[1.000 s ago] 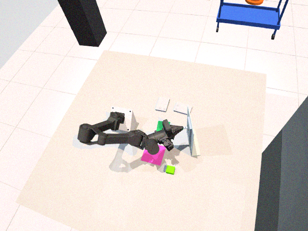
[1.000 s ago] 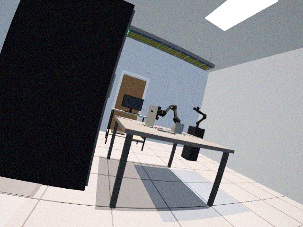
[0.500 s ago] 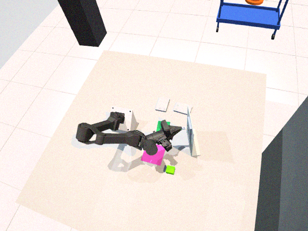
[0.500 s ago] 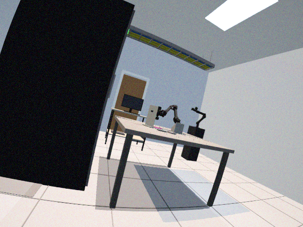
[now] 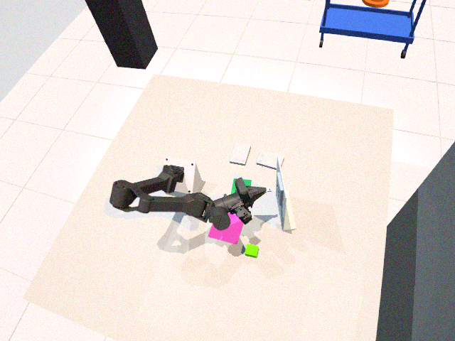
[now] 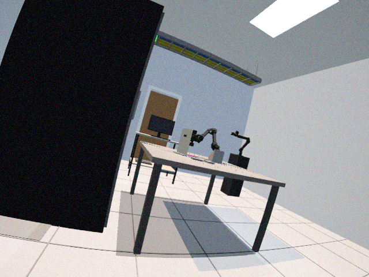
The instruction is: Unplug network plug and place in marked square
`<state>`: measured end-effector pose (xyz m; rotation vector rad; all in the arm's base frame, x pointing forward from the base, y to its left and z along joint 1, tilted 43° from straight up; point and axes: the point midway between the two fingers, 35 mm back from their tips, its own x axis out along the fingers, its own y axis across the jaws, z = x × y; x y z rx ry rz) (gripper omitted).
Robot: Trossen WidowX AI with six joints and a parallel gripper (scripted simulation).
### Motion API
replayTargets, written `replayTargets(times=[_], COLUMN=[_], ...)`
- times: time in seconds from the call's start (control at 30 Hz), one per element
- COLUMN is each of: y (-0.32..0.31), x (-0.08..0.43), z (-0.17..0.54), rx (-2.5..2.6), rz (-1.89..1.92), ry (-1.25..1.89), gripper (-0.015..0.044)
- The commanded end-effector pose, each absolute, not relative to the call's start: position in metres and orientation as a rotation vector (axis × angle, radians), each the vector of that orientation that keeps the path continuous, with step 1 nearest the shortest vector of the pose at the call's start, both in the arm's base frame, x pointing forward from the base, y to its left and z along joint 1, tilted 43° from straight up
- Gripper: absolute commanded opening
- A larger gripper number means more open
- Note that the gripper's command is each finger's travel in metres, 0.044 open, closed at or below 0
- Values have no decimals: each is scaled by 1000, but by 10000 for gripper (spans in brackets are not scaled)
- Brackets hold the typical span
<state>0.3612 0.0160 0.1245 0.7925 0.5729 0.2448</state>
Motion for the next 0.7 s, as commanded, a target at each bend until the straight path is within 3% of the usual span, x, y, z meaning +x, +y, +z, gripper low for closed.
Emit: replayTargets(times=[0.0, 0.67], y=[15, 12], x=[358, 349], z=[124, 128], rx=[790, 790], rz=[247, 246], ry=[577, 577], gripper=[0, 0])
